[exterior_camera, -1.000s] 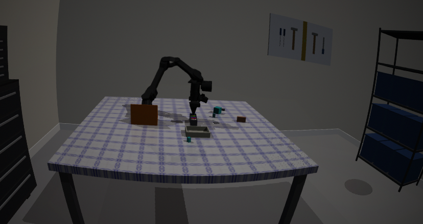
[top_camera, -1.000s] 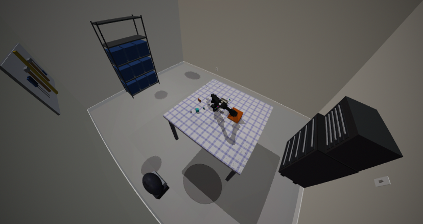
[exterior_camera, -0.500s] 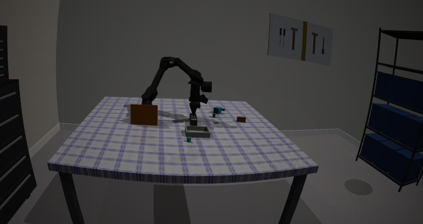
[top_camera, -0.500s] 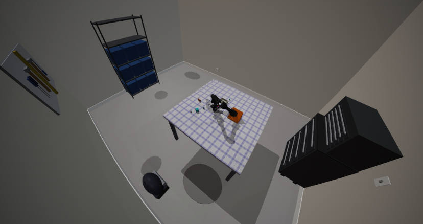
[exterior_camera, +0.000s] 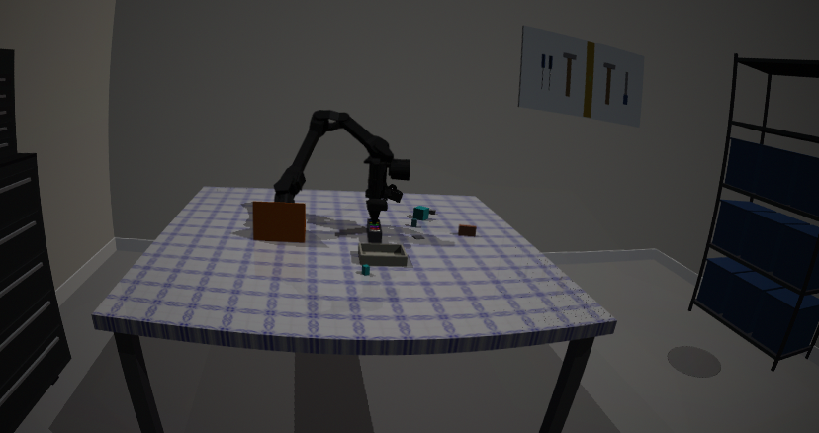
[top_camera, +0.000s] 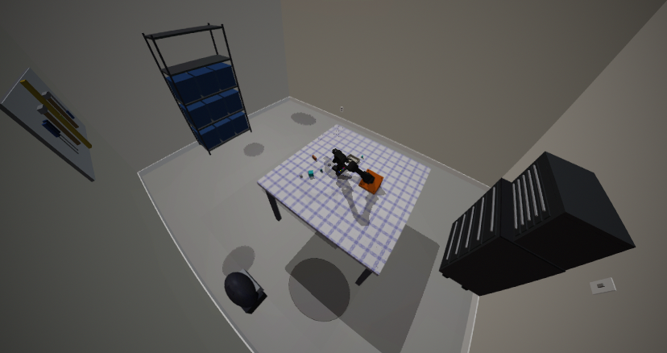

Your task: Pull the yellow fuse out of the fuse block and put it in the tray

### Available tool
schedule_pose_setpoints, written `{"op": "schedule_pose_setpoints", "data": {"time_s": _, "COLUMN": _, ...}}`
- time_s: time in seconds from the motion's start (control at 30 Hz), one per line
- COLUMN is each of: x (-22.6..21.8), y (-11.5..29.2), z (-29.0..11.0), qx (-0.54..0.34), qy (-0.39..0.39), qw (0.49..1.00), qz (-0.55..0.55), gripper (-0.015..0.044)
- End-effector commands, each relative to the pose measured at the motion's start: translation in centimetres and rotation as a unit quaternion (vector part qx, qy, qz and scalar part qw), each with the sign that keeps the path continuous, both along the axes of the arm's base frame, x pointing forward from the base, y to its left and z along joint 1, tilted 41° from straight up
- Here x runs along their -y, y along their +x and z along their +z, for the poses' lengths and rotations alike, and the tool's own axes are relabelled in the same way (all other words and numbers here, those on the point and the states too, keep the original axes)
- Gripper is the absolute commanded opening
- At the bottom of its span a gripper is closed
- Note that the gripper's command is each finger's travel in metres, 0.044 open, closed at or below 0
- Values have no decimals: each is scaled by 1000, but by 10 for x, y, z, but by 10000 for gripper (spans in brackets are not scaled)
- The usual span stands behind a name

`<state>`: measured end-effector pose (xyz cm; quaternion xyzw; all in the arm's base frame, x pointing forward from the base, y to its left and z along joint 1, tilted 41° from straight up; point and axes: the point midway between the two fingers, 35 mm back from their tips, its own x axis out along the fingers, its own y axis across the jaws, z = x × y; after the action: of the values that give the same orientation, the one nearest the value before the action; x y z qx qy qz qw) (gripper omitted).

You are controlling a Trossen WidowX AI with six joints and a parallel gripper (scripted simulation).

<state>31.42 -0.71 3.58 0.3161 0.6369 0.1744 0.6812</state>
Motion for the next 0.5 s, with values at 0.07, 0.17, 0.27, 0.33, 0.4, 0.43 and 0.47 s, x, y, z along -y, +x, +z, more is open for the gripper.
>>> {"op": "schedule_pose_setpoints", "data": {"time_s": 0.07, "x": 0, "y": 0, "z": 0, "qx": 0, "qy": 0, "qw": 1000, "qz": 0, "gripper": 34}}
{"op": "schedule_pose_setpoints", "data": {"time_s": 0.17, "x": 0, "y": 0, "z": 0, "qx": 0, "qy": 0, "qw": 1000, "qz": 0, "gripper": 14}}
{"op": "schedule_pose_setpoints", "data": {"time_s": 0.27, "x": 0, "y": 0, "z": 0, "qx": 0, "qy": 0, "qw": 1000, "qz": 0, "gripper": 0}}
{"op": "schedule_pose_setpoints", "data": {"time_s": 0.33, "x": 0, "y": 0, "z": 0, "qx": 0, "qy": 0, "qw": 1000, "qz": 0, "gripper": 0}}
{"op": "schedule_pose_setpoints", "data": {"time_s": 0.4, "x": 0, "y": 0, "z": 1, "qx": 0, "qy": 0, "qw": 1000, "qz": 0, "gripper": 0}}
{"op": "schedule_pose_setpoints", "data": {"time_s": 0.43, "x": 1, "y": 0, "z": 1, "qx": 0, "qy": 0, "qw": 1000, "qz": 0, "gripper": 0}}
{"op": "schedule_pose_setpoints", "data": {"time_s": 0.47, "x": 1, "y": 0, "z": 1, "qx": 0, "qy": 0, "qw": 1000, "qz": 0, "gripper": 0}}
